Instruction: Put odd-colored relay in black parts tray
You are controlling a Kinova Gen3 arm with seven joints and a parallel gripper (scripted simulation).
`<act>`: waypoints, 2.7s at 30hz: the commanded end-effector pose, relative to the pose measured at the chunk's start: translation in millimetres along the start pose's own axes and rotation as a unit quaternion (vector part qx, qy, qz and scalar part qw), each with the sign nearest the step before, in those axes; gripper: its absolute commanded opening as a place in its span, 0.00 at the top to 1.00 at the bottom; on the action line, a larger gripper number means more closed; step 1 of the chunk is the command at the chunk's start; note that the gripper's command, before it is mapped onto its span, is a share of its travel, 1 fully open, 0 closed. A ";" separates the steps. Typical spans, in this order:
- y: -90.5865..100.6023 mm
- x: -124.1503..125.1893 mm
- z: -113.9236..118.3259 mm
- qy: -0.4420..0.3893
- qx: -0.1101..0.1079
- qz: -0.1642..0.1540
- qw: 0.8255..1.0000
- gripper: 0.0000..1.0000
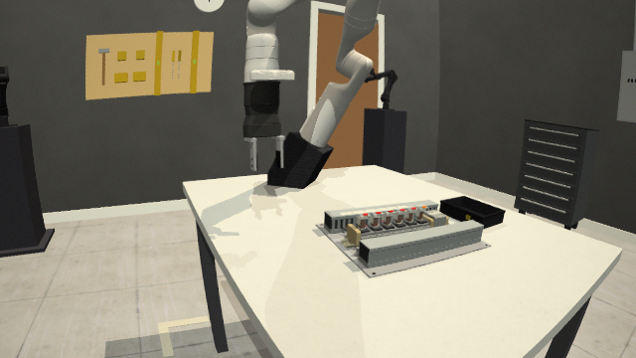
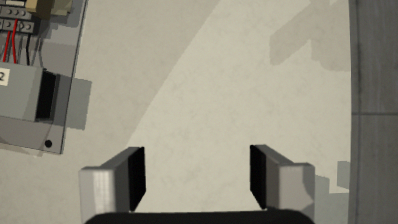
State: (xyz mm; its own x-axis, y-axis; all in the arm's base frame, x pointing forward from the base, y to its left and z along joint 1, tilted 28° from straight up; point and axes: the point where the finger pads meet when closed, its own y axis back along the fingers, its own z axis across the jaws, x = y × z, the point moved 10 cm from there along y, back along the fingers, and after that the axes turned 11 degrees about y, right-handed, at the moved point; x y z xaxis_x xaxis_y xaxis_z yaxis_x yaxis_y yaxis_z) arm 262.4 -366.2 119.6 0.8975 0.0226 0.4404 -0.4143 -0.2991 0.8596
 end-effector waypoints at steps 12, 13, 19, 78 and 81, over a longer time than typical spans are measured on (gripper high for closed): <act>-7.1 47.6 -28.1 0.145 0.004 -0.009 0.989 0.02; -7.8 51.6 -30.9 0.157 0.004 -0.010 0.988 0.02; -11.8 75.6 -48.8 0.235 0.006 -0.014 0.972 0.02; -28.5 187.1 -173.0 0.640 0.011 -0.020 0.768 0.02; -28.6 187.7 -173.9 0.642 0.011 -0.020 0.766 0.02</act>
State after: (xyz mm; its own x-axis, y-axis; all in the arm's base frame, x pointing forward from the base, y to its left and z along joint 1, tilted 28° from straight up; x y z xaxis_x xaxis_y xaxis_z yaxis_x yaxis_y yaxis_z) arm 416.0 -187.7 221.7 0.0185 0.9471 0.3203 -0.3739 -0.2906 0.8808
